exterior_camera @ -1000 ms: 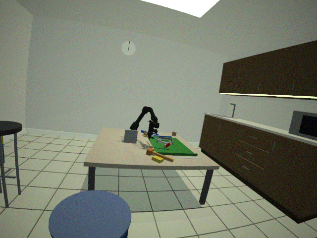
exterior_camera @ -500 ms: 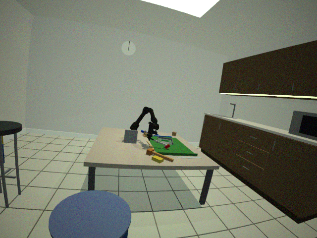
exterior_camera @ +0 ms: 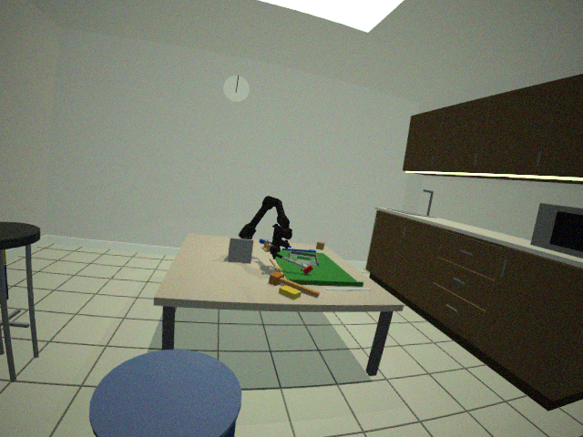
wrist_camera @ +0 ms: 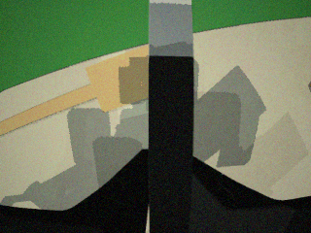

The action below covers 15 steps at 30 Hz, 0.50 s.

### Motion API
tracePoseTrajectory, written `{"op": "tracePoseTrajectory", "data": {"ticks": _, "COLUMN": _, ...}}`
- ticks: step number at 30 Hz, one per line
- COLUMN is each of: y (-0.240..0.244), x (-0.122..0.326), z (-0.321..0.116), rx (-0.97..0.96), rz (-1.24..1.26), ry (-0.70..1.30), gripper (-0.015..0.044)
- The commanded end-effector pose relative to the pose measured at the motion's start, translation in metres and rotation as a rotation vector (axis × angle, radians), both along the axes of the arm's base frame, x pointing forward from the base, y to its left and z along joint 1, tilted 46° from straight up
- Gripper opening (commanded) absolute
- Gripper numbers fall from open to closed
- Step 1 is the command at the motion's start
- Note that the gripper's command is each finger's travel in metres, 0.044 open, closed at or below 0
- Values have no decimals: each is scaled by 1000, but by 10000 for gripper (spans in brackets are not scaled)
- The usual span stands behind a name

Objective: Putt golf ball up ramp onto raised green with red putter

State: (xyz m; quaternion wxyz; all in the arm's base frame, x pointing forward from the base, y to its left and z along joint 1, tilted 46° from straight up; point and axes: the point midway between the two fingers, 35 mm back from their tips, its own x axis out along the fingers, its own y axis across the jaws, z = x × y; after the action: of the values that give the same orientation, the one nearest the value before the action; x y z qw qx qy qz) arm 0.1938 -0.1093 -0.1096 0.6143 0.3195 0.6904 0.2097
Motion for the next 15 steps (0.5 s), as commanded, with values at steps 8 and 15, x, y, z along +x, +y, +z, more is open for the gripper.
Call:
{"op": "tracePoseTrajectory", "data": {"ticks": 8, "y": -12, "x": -3, "z": -14, "rx": -2, "rz": -6, "ry": -5, "gripper": 0}}
{"op": "tracePoseTrajectory", "data": {"ticks": 15, "y": -9, "x": -3, "z": -10, "rx": 3, "rz": -10, "ry": 3, "gripper": 0}}
